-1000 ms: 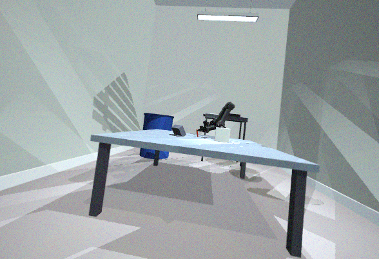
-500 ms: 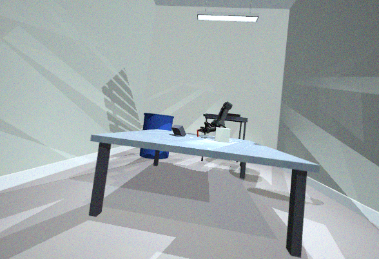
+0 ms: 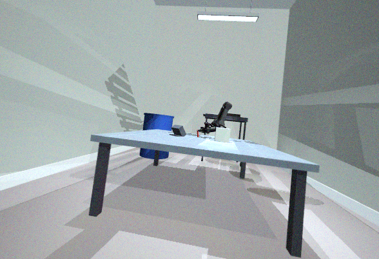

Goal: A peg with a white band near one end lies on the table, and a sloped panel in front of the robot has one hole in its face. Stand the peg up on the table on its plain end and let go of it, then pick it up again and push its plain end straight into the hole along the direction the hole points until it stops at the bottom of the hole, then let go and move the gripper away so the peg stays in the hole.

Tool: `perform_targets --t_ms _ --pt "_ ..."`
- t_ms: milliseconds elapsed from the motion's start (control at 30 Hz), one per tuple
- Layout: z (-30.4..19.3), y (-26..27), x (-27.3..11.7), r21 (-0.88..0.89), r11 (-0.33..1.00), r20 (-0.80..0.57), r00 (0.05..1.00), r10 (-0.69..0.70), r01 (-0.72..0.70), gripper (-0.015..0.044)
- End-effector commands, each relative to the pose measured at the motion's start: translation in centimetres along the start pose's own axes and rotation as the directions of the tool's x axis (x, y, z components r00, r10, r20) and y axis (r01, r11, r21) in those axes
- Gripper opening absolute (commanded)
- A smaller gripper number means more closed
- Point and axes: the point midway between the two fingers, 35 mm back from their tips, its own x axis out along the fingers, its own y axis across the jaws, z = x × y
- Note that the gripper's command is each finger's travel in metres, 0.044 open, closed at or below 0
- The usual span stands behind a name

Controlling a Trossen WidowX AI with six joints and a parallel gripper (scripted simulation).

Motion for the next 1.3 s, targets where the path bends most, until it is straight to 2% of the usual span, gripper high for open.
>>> perform_targets --t_ms 0,1267 --pt "-0.18 0.01 0.04 0.0 1.0 0.0 1.0 0.0 0.0 0.005" --pt "-0.53 -0.19 -0.67 -0.019 1.0 0.027 1.0 -0.005 0.005 0.005"
